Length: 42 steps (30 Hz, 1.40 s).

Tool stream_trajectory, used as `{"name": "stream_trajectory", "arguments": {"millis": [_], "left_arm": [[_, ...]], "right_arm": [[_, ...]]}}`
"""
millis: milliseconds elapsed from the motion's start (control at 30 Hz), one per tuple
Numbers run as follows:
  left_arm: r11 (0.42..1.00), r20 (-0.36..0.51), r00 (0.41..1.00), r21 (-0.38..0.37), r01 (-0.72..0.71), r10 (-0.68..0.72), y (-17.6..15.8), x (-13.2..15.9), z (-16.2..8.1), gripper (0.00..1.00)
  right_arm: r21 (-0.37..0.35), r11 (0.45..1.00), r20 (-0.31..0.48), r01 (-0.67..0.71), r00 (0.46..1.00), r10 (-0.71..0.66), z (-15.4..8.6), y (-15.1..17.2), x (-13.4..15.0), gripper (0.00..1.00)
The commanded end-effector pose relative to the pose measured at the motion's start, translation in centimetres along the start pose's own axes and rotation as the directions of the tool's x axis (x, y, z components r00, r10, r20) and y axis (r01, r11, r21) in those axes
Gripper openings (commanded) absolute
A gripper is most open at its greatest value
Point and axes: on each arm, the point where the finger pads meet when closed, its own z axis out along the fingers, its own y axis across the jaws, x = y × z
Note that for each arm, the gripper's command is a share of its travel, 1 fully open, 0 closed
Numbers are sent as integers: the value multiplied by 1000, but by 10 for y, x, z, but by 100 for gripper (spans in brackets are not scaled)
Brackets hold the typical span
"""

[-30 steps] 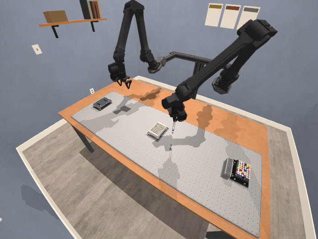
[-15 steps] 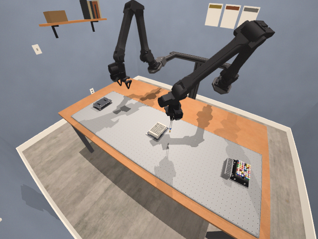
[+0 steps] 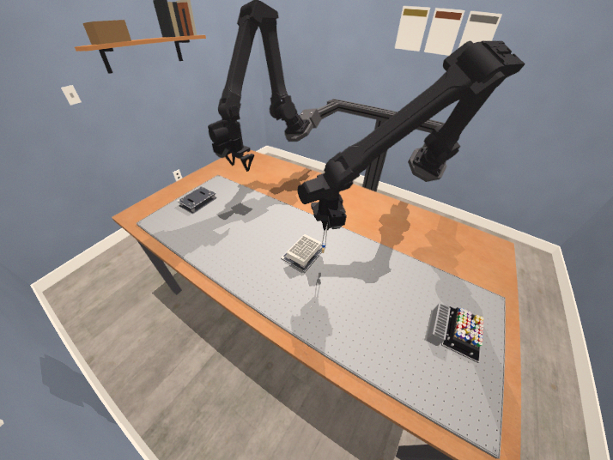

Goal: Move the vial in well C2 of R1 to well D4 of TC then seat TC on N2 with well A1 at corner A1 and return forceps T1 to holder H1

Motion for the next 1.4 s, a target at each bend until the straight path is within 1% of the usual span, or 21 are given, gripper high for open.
{"name": "stream_trajectory", "arguments": {"millis": [0,67,167,233,267,333,733,800,833,867,933,1067,1133,1200,1367], "left_arm": [[1000,1,1000,8,6,-6,-16,6,-2,9],[1000,3,1000,-1,20,-20,-15,1,2,9],[1000,0,1000,8,5,-5,-23,12,-2,9],[1000,0,1000,8,5,-5,-23,12,-2,9],[1000,-7,1000,-16,-3,3,-12,18,4,9],[1000,1,1000,5,10,-10,-26,13,-1,9],[1000,0,1000,8,6,-6,-42,28,-2,9],[1000,0,1000,8,6,-6,-42,28,-2,9],[999,-1,1000,-25,20,-20,-27,22,9,9],[1000,3,1000,-3,23,-23,-41,21,3,9],[1000,0,1000,9,4,-4,-48,34,-3,9],[1000,0,1000,10,4,-4,-53,38,-3,9],[1000,2,1000,4,15,-15,-53,34,0,9],[1000,-20,1000,16,6,-5,-61,48,-3,9],[1000,-20,1000,16,6,-5,-68,54,-3,9]], "right_arm": [[2,1000,24,10,1000,-10,-5,-2,-11,100],[2,1000,24,10,1000,-10,-5,-2,-11,100],[2,1000,24,10,1000,-10,-5,-2,-11,100],[2,1000,24,10,1000,-10,-5,-2,-11,100],[2,1000,24,10,1000,-10,-5,-2,-11,100],[2,1000,24,10,1000,-10,-5,-2,-11,100],[2,1000,24,10,1000,-10,-5,-2,-11,100],[2,1000,24,10,1000,-10,-5,-2,-11,100],[2,1000,24,10,1000,-10,-5,-2,-11,100],[2,1000,24,10,1000,-10,-5,-2,-11,100],[2,1000,24,10,1000,-10,-5,-2,-11,100],[2,1000,24,10,1000,-10,-5,-2,-11,100],[2,1000,24,10,1000,-10,-5,-2,-11,100],[2,1000,24,10,1000,-10,-5,-2,-11,100],[2,1000,24,10,1000,-10,-5,-2,-11,100]]}}
